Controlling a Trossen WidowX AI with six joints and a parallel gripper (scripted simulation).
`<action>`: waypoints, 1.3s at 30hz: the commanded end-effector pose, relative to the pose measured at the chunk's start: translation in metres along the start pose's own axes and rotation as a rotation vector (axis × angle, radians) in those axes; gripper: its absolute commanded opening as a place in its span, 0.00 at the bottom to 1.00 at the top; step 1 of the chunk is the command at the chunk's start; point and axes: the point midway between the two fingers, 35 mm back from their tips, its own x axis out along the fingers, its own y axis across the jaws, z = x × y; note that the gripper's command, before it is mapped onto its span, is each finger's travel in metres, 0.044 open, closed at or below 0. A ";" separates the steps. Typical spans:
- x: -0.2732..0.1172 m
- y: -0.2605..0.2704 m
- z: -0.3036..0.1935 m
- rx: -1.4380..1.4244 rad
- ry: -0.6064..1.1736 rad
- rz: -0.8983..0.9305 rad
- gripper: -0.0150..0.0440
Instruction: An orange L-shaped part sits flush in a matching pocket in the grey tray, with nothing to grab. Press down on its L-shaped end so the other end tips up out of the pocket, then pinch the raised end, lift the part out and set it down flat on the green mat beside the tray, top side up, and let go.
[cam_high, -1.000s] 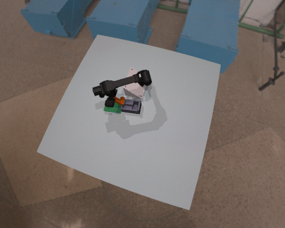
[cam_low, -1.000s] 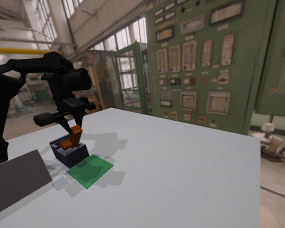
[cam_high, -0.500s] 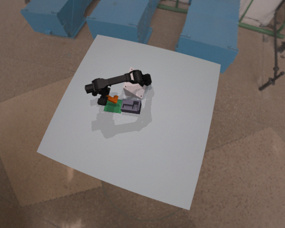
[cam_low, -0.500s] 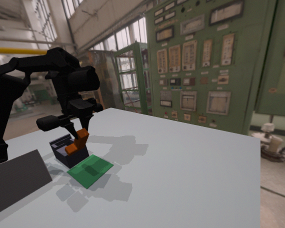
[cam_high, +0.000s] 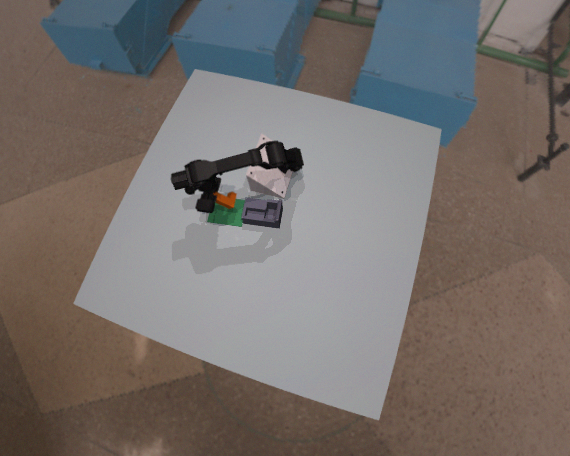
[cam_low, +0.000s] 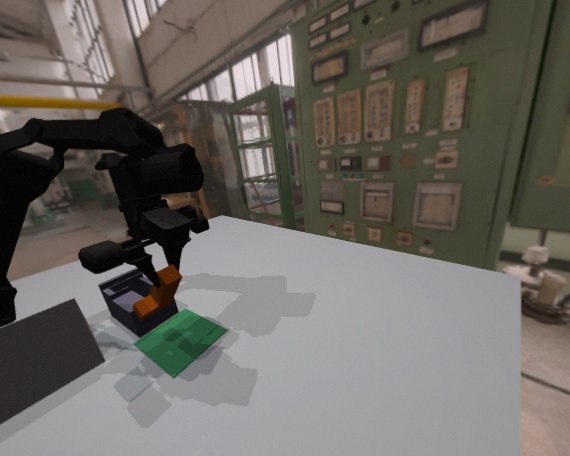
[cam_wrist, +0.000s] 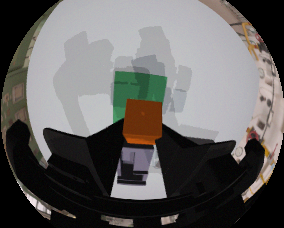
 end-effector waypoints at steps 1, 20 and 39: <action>0.006 0.000 0.000 0.004 0.001 0.004 0.25; 0.037 0.001 -0.001 0.003 0.002 0.004 0.25; 0.063 0.001 -0.001 0.003 0.002 0.005 0.25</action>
